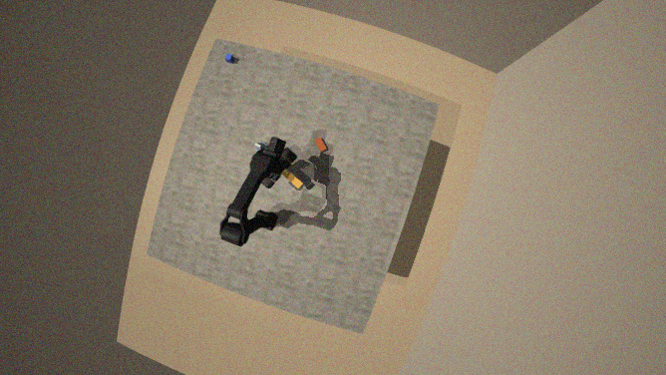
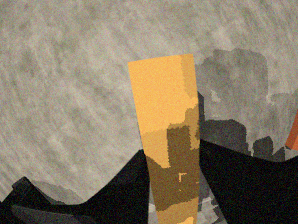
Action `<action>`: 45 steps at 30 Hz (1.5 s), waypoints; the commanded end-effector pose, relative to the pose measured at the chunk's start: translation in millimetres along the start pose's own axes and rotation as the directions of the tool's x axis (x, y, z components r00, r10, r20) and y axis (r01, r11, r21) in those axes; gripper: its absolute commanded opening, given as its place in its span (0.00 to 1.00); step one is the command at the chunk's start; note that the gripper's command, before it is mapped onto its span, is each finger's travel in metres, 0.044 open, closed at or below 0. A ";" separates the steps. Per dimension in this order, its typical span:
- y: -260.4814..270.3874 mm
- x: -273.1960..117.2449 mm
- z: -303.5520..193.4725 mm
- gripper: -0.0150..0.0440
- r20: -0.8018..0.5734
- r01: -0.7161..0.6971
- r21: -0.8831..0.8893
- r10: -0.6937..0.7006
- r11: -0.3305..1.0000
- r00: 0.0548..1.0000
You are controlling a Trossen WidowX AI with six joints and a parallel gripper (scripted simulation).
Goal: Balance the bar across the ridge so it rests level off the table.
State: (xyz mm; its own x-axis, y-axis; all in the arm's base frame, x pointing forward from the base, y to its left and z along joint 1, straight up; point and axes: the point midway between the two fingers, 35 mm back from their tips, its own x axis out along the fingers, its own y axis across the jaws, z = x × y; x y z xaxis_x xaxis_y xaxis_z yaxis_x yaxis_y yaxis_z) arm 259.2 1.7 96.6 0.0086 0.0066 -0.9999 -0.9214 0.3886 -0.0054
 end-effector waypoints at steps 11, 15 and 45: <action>0.8 -41.2 -1.0 0.25 0.000 0.015 0.005 -0.015 1.000 1.000; 2.5 -51.4 -1.8 0.25 0.000 0.015 0.006 -0.015 1.000 1.000; -21.5 -69.0 77.6 0.25 0.006 0.011 0.532 -0.017 0.847 1.000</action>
State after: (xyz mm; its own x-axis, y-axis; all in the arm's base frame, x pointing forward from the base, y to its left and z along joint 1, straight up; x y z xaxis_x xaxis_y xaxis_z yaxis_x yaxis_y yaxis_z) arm 299.8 54.3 162.8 0.0165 0.0098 -0.9998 -0.6424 0.7664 -0.0031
